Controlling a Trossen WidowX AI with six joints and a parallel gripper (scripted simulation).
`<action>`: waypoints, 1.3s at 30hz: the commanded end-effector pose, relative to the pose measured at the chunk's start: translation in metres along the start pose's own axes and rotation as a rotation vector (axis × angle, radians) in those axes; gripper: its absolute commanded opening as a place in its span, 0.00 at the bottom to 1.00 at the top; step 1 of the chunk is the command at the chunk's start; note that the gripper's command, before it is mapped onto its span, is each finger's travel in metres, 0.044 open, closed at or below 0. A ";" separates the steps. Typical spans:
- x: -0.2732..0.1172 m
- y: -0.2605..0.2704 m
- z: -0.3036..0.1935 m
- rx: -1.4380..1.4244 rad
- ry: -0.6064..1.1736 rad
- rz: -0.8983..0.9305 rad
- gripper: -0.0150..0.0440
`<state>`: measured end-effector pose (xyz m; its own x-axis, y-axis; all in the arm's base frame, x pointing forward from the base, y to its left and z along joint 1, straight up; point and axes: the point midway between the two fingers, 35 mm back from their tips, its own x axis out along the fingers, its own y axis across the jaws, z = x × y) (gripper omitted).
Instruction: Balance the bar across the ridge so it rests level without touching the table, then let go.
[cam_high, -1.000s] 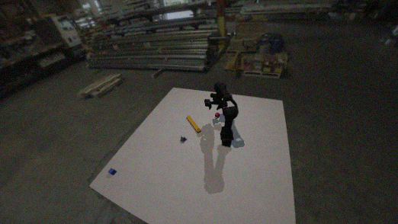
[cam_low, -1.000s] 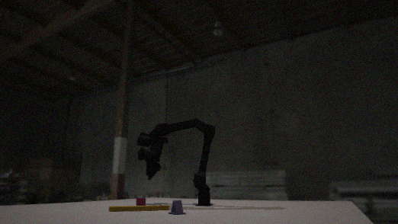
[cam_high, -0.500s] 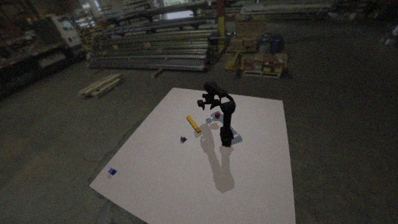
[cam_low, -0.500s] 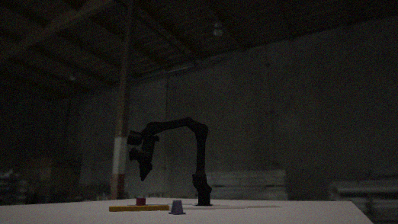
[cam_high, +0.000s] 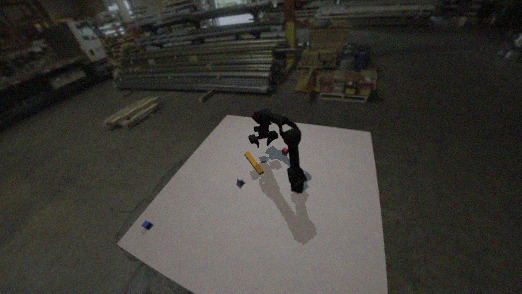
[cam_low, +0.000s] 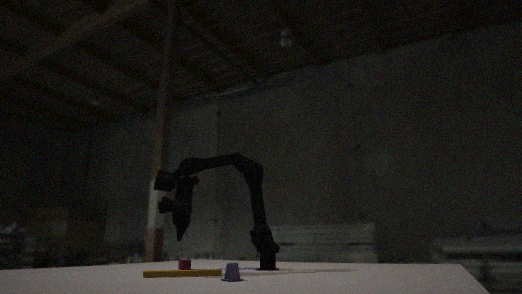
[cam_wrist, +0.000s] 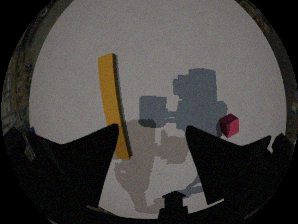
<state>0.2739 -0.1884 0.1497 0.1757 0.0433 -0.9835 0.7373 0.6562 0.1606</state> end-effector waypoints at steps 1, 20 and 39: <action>0.007 0.018 0.005 -0.028 0.015 -0.028 0.79; 0.043 0.093 0.009 -0.155 0.064 -0.140 0.79; 0.092 0.086 0.006 -0.155 0.064 -0.141 0.79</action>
<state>0.3575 -0.1325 0.0775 0.0338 -0.0085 -0.9994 0.6373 0.7705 0.0150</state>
